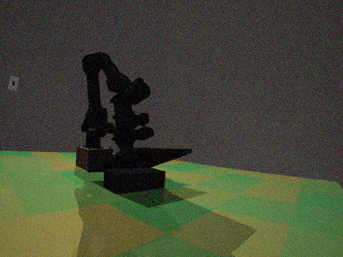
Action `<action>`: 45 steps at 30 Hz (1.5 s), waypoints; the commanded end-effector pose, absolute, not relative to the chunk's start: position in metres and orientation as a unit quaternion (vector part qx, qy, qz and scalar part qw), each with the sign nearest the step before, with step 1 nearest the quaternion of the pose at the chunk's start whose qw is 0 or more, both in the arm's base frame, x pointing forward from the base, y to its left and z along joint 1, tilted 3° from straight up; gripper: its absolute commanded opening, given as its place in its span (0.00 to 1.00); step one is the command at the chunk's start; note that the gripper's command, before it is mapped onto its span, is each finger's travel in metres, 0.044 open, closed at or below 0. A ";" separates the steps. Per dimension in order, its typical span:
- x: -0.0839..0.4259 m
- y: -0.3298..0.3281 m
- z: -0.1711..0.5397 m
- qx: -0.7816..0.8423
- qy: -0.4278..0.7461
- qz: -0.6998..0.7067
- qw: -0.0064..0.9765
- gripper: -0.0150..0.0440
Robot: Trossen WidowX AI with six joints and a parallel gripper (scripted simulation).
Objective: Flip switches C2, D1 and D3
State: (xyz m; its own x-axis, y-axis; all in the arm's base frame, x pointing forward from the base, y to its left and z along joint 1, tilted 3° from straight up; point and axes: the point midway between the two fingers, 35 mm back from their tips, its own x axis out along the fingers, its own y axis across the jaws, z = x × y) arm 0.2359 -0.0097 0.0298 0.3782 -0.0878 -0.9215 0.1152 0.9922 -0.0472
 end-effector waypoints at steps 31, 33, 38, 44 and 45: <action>0.237 -0.009 0.024 0.013 0.556 -0.058 0.829 0.25; 0.237 -0.009 0.024 0.013 0.556 -0.058 0.829 0.25; 0.238 -0.009 0.024 0.013 0.556 -0.058 0.829 0.25; 0.238 -0.009 0.023 0.013 0.556 -0.058 0.829 0.25; 0.238 -0.010 0.027 0.013 0.553 -0.061 0.831 0.25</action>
